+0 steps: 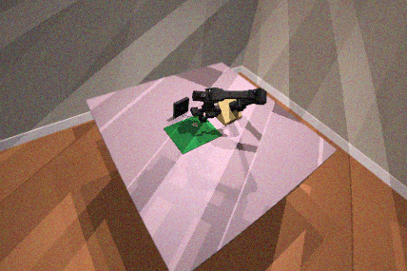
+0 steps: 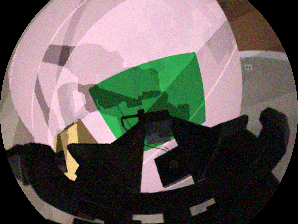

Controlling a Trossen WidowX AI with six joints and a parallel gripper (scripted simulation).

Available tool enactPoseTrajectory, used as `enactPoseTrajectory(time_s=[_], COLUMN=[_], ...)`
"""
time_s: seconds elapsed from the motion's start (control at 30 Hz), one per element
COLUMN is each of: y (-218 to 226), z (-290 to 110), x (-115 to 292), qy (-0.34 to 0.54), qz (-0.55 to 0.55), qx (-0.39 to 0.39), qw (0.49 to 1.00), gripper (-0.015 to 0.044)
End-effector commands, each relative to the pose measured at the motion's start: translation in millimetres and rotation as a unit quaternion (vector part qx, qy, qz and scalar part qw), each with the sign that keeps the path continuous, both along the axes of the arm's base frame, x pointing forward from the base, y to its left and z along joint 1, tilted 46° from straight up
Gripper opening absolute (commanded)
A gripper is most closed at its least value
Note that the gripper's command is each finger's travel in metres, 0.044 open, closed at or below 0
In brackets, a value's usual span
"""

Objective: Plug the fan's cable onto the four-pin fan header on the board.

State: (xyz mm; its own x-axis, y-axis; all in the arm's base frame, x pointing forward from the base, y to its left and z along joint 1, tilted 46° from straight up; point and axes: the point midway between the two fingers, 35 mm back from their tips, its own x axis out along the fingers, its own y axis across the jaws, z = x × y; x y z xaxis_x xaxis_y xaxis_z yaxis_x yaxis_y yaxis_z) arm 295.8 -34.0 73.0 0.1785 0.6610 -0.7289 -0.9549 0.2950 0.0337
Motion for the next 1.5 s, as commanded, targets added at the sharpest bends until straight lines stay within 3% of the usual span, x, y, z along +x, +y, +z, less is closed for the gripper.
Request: enactPoseTrajectory(time_s=[0.0, 0.33, 0.7, 1.07, 1.47], y=[-1, -4, -7, -9, -12], z=[0, -1, -4, -7, -11], x=[3, 11, 19, 27, 35], qy=[0.041, 0.163, 0.292, 0.411, 0.524], qz=[-0.040, -0.156, -0.278, -0.391, -0.499], qx=[0.011, 0.043, 0.072, 0.093, 0.107], qw=[0.998, 0.973, 0.912, 0.818, 0.682], gripper=[0.0000, 0.0000, 0.0000, 0.0000, 0.0000])
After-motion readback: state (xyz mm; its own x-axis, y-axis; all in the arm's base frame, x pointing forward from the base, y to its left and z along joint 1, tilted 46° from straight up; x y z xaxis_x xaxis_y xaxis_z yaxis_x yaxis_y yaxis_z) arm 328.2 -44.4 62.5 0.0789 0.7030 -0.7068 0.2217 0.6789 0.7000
